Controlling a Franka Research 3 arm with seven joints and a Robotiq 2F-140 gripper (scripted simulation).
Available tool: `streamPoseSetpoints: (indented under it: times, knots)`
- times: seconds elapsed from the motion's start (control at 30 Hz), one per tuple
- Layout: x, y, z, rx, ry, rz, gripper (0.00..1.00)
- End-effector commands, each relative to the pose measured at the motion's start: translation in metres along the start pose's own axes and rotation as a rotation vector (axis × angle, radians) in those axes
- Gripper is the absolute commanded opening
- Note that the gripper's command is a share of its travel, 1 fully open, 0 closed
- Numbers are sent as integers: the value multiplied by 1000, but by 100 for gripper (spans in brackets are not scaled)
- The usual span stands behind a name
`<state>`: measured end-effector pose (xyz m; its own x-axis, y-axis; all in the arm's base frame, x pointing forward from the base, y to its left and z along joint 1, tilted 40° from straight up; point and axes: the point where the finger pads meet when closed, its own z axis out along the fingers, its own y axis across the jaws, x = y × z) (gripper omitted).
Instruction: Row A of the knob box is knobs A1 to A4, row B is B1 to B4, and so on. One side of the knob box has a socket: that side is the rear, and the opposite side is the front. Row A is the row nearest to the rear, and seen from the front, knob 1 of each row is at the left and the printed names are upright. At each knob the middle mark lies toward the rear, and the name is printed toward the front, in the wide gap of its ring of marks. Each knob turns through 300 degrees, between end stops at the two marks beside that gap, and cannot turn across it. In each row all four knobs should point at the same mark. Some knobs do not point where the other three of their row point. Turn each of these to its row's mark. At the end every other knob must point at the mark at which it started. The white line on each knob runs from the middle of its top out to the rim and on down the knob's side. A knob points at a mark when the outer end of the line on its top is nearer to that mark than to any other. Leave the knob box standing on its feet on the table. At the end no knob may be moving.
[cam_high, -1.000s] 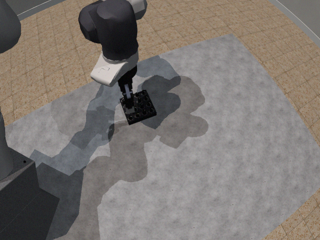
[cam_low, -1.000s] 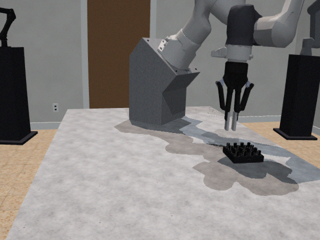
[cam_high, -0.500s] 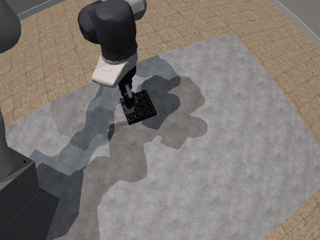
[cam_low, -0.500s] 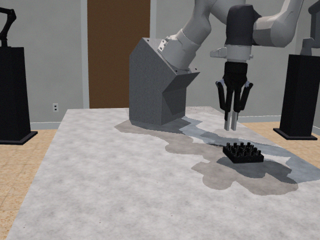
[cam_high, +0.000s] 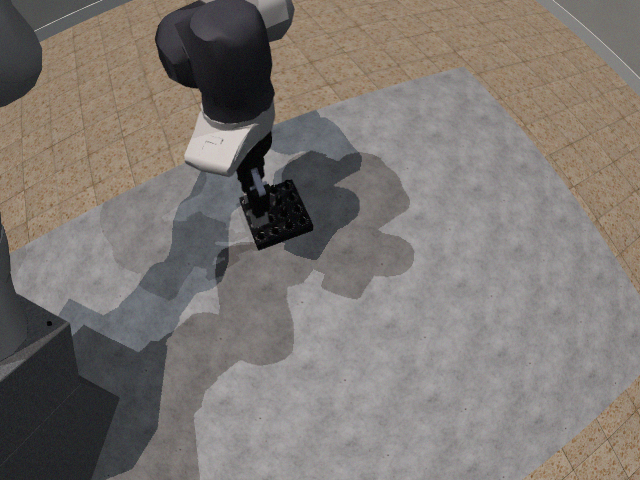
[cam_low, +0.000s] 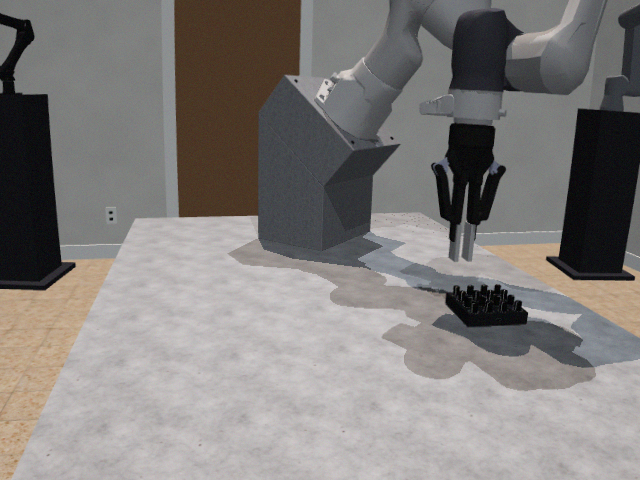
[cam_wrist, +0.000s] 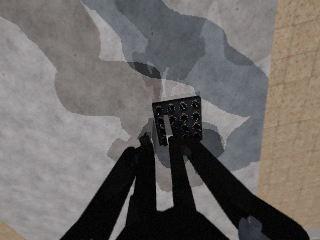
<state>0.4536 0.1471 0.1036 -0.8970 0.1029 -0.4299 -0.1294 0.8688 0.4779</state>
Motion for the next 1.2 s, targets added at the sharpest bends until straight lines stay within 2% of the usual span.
streamPoseSetpoints:
  times: [0.0, 0.57, 1.17]
  knots:
    - [0, 0, -1, -2, -2, -13, 12]
    - [0, 0, 3, -2, -2, -13, 12]
    - [1, 0, 27, -2, -3, -13, 12]
